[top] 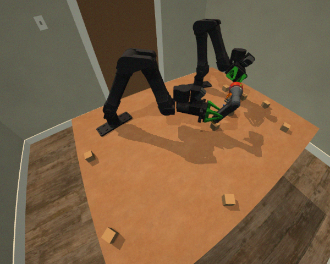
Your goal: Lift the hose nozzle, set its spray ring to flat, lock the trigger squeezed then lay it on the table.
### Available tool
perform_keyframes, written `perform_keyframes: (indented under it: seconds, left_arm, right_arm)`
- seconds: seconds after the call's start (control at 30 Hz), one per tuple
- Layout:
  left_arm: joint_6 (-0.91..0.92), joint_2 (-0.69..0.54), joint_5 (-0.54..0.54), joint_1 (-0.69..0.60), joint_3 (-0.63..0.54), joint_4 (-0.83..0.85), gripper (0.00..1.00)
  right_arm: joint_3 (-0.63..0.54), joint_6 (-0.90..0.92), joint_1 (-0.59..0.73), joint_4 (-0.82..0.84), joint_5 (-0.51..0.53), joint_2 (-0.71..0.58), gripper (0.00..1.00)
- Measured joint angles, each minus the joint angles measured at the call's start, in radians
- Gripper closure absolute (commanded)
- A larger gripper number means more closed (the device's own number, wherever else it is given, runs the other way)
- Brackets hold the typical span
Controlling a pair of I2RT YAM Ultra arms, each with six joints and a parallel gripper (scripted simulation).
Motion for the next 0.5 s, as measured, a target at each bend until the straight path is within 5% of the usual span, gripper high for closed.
perform_keyframes:
  seconds: [0.5]
  left_arm:
    - [-0.005,0.001,-0.009,-0.006,0.007,-0.01,0.64]
  right_arm:
    - [0.0,0.0,0.0,0.0,0.0,0.0,0.64]
